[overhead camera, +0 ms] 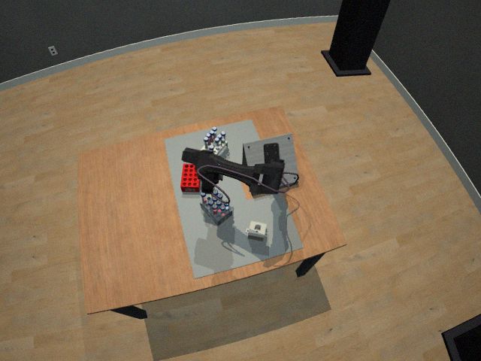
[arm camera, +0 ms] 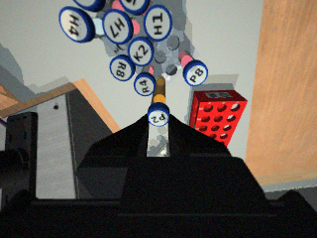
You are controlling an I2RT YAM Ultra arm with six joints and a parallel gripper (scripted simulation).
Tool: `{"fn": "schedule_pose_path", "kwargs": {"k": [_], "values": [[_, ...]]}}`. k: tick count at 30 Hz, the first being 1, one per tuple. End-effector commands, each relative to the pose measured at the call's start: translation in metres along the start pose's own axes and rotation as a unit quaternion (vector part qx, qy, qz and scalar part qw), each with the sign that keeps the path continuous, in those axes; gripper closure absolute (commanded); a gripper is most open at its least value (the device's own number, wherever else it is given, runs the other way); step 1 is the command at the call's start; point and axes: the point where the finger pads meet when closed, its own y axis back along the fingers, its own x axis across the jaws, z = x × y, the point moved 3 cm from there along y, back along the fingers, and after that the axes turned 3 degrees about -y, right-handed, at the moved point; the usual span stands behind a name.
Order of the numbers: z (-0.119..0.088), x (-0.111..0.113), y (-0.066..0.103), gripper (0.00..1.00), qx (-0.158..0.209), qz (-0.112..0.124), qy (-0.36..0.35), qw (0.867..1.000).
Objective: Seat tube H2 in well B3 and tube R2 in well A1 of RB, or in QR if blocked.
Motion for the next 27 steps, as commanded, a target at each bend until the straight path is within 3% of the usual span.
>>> {"fn": "schedule_pose_path", "kwargs": {"k": [1,6,9,15,16,22,27], "values": [[0.005,-0.011,0.002,1.0,-0.008,-0.015,0.008,1.0],[-0.002,-0.003,-0.008,1.0,-0.011,-0.001,-0.008,1.0],[0.003,-0.007,-0.005,1.0,-0.01,-0.009,0.002,1.0],[-0.001,-0.004,-0.01,1.0,-0.011,-0.002,-0.007,1.0],[0.006,-0.012,-0.002,1.0,-0.009,-0.018,0.01,1.0],[-0.002,-0.005,-0.014,1.0,-0.011,-0.002,-0.008,1.0],[0.001,-0.007,-0.013,1.0,-0.011,-0.009,-0.003,1.0]]}}
